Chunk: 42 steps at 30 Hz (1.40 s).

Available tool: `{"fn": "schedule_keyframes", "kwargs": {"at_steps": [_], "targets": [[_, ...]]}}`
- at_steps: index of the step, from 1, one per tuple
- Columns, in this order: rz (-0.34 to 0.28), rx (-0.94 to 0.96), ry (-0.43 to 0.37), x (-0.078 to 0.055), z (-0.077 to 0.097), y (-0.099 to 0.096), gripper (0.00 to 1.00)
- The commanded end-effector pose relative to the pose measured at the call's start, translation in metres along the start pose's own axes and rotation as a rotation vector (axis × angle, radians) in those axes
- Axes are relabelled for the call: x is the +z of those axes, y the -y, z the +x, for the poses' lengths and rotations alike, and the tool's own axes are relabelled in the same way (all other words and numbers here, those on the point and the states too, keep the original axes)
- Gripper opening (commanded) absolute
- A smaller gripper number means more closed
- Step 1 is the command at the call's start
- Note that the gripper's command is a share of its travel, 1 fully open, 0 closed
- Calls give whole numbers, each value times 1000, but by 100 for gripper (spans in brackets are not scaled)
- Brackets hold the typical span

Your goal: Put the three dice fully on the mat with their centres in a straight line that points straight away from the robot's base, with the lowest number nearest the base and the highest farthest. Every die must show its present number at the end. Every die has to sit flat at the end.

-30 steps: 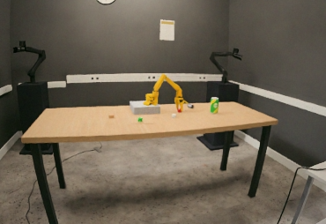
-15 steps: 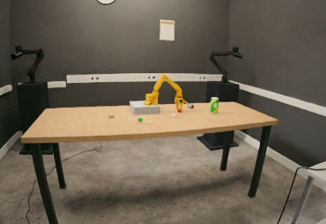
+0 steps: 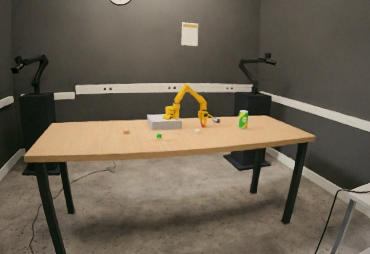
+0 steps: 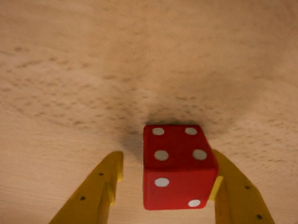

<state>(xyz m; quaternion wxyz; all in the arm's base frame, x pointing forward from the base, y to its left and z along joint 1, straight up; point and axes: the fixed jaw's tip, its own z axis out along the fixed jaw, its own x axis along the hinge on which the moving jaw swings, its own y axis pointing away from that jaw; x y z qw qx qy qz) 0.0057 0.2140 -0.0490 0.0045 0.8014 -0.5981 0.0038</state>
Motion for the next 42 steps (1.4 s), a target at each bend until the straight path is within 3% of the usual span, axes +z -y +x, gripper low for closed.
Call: {"fn": "schedule_keyframes", "kwargs": {"at_steps": [1, 25, 35, 42], "targets": [[-5, -1, -9, 2, 1, 2, 19], [-5, -1, -9, 2, 2, 6, 12], [-5, -1, -9, 2, 2, 6, 1], [-5, -1, -9, 2, 2, 6, 0]]}}
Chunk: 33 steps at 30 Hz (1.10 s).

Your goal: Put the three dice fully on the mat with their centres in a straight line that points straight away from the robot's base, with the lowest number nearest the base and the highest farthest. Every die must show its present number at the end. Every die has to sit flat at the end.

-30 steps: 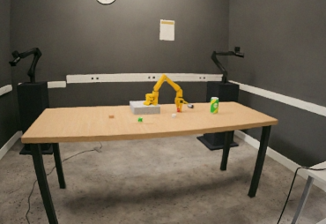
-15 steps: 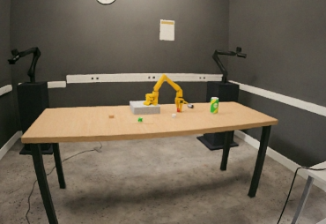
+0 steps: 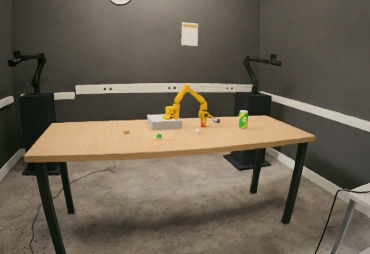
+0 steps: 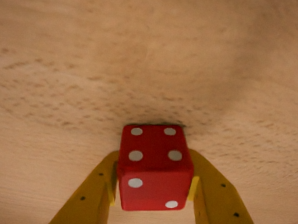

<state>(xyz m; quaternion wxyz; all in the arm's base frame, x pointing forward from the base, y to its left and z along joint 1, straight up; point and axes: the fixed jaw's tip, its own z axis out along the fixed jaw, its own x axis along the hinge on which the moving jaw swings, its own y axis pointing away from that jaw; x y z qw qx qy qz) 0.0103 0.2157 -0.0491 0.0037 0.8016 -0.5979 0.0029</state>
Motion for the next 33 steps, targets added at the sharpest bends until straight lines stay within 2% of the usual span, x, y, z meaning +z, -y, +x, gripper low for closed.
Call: {"fn": "schedule_keyframes", "kwargs": {"at_steps": [1, 7, 13, 15, 23, 33], "targets": [[-6, -1, -11, 1, 2, 1, 0], [-6, -1, -11, -6, 1, 1, 0], [-5, -1, -11, -23, 0, 0, 0], [-5, -1, -11, -23, 0, 0, 0], [-5, -1, -11, -44, 1, -1, 0], [-5, -1, -11, -48, 1, -2, 0]]}}
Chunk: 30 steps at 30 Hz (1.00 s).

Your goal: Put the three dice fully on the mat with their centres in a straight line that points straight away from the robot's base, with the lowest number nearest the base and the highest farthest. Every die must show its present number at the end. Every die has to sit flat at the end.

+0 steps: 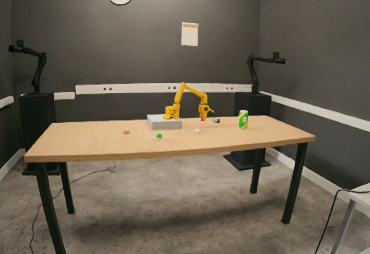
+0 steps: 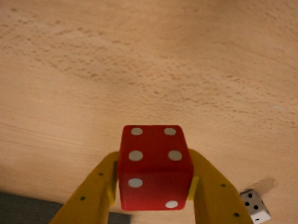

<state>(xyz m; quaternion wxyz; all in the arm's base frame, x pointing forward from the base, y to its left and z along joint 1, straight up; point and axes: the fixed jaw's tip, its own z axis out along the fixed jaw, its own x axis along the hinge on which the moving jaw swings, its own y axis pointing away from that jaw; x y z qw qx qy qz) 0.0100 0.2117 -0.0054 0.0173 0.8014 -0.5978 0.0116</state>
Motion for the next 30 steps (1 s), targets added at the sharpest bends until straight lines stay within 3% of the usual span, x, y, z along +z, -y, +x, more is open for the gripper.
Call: {"fn": "schedule_keyframes", "kwargs": {"at_steps": [1, 6, 14, 16, 23, 30], "targets": [[6, 0, 19, -5, -3, 0, 0], [5, 42, 19, -4, 0, 8, 0], [-1, 245, 21, -1, 21, 46, 0], [-1, 245, 21, -1, 21, 46, 0], [-7, 431, 22, 2, 46, 77, 0], [-9, 490, 23, 3, 55, 86, 0]]}}
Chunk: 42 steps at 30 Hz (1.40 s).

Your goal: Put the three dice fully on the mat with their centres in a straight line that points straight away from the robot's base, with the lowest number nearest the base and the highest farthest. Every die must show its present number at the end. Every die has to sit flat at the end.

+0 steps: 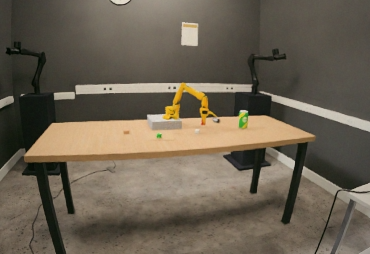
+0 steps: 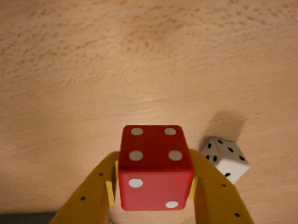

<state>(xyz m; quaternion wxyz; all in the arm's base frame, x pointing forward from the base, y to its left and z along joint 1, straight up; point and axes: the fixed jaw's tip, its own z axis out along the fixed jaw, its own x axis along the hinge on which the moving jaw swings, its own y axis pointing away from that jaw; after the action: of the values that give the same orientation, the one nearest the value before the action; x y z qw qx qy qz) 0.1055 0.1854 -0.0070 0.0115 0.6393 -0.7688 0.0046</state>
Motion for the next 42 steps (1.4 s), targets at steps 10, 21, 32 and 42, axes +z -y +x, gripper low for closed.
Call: {"fn": "schedule_keyframes", "kwargs": {"at_steps": [10, 21, 32, 42], "targets": [[-2, 61, 3, 0, 5, 11, 0], [-7, 295, 5, 0, 30, 54, 0], [-11, 506, 7, 1, 60, 86, 0], [-12, 527, 7, 1, 64, 89, 0]]}}
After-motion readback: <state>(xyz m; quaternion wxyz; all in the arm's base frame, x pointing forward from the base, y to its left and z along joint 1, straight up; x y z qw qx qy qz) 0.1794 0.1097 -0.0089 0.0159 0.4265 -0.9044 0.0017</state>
